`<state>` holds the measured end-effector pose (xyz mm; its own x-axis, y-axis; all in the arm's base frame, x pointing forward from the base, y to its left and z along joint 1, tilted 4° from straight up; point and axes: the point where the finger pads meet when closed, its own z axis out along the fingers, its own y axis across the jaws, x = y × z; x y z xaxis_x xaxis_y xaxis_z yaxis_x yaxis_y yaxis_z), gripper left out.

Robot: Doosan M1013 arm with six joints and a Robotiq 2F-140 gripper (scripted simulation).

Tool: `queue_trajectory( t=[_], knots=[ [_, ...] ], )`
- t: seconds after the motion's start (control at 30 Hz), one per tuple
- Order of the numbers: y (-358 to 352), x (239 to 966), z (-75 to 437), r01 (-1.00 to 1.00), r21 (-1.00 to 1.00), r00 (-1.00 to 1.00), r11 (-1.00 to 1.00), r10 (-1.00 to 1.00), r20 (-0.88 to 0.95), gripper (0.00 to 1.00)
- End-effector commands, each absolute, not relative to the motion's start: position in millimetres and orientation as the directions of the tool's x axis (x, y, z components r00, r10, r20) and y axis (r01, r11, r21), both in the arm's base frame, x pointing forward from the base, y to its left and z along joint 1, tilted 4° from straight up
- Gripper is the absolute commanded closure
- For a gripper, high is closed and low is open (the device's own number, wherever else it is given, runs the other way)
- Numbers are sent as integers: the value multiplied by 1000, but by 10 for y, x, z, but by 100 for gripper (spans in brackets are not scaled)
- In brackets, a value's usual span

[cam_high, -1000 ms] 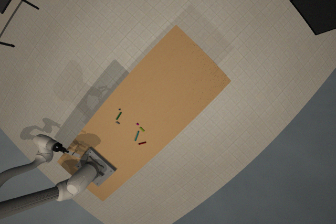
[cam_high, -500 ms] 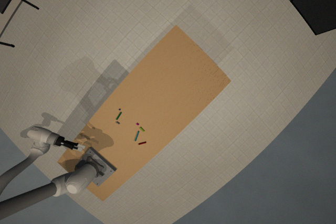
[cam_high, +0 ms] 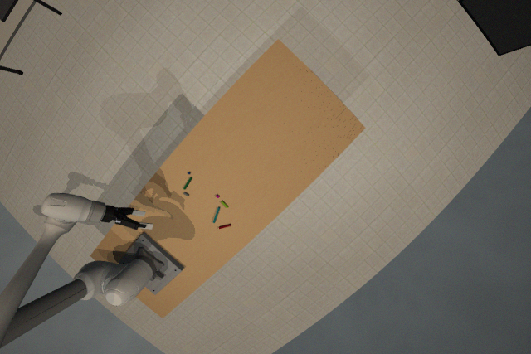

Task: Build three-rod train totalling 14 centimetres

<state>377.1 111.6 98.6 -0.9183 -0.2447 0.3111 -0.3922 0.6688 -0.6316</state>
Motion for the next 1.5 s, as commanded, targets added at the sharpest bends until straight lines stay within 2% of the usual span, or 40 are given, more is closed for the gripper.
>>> queue_trajectory(
  t=[0.0,0.33,0.43,0.7,1.47],
  knots=[
    [1047,4165,896,-314,-539,-945,781,-203,256,0],
    [846,5146,749,-78,-269,-991,960,-45,126,0],
    [824,5248,735,-54,-238,-993,970,-27,115,0],
    [675,5961,632,116,-2,-992,993,116,59,0],
    [659,6019,627,128,17,-990,992,127,55,0]
  ],
)
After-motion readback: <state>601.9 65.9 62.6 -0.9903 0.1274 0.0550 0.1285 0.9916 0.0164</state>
